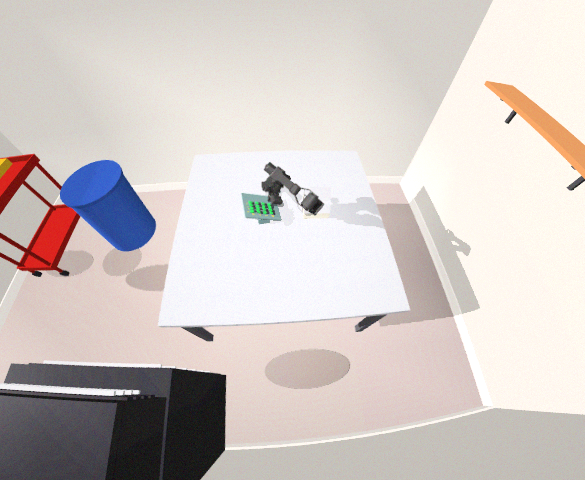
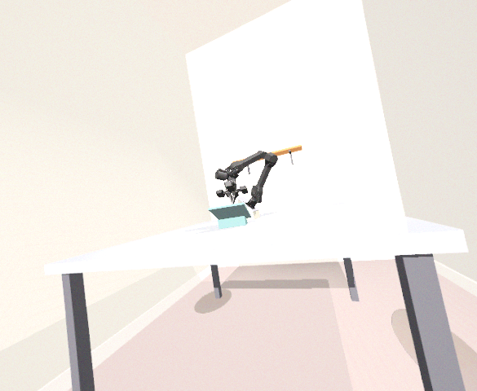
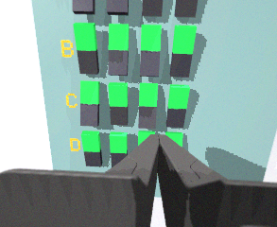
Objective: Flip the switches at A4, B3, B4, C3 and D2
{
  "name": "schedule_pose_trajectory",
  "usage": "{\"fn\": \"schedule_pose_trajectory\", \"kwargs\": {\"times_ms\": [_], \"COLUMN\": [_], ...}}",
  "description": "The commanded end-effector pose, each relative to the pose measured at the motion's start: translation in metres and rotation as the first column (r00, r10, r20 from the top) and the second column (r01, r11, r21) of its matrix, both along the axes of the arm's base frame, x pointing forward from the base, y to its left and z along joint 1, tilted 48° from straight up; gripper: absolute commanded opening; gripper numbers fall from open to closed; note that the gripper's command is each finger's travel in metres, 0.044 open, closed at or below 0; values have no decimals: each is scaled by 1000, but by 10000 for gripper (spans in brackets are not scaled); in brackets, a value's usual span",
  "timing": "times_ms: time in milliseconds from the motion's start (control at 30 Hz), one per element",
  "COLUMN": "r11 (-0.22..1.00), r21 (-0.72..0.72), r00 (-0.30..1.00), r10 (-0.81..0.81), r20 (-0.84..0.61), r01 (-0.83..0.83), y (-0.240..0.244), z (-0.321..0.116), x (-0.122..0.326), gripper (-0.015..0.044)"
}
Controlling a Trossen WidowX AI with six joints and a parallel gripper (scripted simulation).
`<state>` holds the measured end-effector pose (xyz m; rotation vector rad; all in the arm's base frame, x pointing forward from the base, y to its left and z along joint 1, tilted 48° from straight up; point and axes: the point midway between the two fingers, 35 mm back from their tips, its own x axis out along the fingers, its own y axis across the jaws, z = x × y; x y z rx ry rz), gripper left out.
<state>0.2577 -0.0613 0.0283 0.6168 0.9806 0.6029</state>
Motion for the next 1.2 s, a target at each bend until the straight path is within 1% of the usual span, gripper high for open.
{"fn": "schedule_pose_trajectory", "kwargs": {"times_ms": [0, 700, 1167], "r11": [1000, 1000, 1000], "r21": [15, 16, 16], "r00": [1000, 1000, 1000], "r10": [3, 3, 3], "r20": [4, 5, 5], "r01": [-3, -3, -3], "y": [18, 36, 36], "z": [-9, -22, -22], "x": [3, 13, 13], "gripper": [0, 0, 0]}}
